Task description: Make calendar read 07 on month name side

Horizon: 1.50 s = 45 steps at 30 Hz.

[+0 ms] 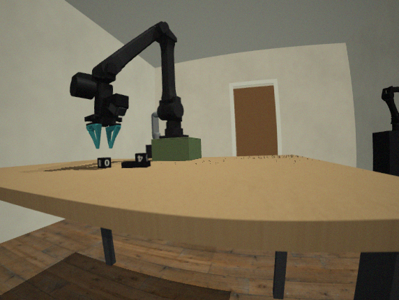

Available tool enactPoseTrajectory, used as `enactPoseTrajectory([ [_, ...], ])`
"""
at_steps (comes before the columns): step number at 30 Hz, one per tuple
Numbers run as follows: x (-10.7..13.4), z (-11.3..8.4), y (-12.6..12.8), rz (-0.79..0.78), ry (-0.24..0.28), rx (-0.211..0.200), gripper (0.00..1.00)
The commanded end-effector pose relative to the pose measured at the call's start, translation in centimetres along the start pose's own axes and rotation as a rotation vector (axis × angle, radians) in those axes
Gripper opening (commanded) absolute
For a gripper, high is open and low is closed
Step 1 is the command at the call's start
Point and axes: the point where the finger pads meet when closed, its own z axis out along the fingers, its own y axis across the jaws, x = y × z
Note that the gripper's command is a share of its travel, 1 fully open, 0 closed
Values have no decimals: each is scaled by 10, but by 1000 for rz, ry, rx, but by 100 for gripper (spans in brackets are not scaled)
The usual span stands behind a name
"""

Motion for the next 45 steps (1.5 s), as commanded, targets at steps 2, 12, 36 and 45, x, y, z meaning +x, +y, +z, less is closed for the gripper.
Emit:
enactPoseTrajectory([
  [2, -3, -36, -28, -17, -1, 64, 46],
  [12, -2, -60, -27, -17, -1, 56, 46],
  [36, -2, -54, -27, -14, -1, 47, 100],
  [45, -1, -48, -26, 267, -6, 48, 100],
])
